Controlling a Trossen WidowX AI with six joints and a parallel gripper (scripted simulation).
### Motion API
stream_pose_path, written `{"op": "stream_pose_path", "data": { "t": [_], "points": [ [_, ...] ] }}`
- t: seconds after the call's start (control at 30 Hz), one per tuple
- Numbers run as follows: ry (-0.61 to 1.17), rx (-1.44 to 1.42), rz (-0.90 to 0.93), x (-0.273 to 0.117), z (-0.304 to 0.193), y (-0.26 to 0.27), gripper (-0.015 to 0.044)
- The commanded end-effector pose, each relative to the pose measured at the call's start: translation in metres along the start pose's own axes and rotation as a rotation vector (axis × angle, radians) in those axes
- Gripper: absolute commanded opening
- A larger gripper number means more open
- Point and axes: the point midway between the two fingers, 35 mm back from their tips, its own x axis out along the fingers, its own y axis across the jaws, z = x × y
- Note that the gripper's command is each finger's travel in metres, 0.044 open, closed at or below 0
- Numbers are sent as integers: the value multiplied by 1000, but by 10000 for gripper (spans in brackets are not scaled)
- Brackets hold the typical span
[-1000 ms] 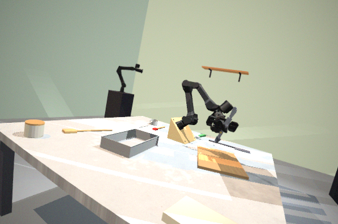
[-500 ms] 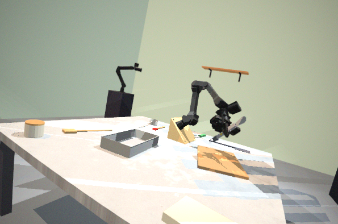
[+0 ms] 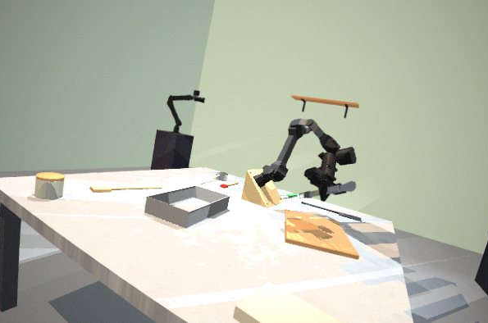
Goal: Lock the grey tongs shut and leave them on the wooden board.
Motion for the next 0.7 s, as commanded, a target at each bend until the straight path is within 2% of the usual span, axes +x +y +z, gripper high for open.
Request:
{"op": "stream_pose_path", "data": {
  "t": [0.0,0.67],
  "points": [
    [-67,0,-13,0,0,2,-150],
    [-439,171,-169,-15,-2,10,-150]
  ]
}}
